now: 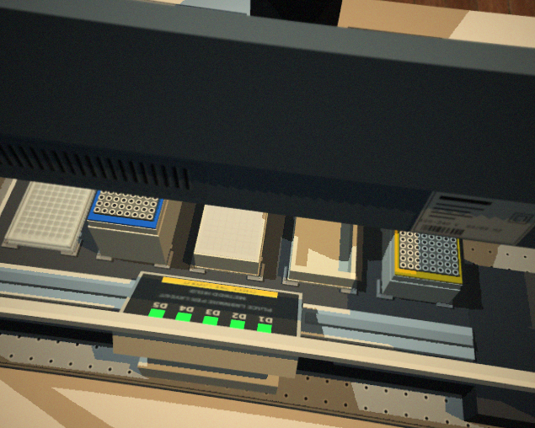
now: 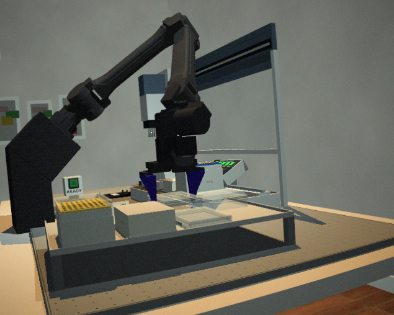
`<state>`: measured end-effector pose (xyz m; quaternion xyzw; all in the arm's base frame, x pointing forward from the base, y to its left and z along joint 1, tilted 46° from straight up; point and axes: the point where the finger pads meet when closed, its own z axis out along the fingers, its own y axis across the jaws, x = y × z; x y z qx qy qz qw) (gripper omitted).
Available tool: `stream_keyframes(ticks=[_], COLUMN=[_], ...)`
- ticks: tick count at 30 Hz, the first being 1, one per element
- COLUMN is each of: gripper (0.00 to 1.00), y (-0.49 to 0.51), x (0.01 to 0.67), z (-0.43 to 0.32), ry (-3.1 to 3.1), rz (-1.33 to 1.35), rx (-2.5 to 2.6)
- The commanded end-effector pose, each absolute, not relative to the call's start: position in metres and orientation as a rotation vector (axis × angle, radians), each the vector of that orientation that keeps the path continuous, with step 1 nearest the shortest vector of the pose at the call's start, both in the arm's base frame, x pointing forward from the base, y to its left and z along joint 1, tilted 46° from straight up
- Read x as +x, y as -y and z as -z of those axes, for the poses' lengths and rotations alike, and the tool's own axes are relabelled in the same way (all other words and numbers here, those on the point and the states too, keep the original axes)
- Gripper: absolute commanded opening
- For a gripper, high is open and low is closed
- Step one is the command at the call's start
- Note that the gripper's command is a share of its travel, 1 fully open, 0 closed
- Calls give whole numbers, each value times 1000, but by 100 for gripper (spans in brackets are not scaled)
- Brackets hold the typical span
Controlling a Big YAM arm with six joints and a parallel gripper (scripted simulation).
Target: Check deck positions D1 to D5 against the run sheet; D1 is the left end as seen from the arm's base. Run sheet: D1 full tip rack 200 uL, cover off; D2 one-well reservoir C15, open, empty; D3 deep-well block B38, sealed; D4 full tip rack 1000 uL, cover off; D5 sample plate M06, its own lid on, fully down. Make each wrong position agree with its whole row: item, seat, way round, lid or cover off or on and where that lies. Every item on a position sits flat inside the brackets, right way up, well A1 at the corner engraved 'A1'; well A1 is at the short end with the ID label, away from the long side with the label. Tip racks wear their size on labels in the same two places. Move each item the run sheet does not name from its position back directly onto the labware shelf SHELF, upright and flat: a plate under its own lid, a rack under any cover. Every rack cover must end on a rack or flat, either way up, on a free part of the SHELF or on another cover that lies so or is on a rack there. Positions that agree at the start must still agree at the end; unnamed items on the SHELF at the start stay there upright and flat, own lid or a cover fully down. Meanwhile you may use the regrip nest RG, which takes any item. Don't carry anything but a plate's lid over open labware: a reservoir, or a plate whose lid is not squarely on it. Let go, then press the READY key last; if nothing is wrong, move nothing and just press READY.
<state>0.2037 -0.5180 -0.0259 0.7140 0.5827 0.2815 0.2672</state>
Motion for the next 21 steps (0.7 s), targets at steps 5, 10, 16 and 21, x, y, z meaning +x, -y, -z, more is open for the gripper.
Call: stream_keyframes(ticks=[5, 10, 16, 21], gripper=[0, 0, 0, 0], y=[536, 537, 537, 538], x=[208, 208, 208, 208], z=[17, 17, 14, 13], ry=[-1565, -1563, -1564, -1564], rz=[-730, -730, -725, -723], rx=[1906, 1908, 1903, 1900])
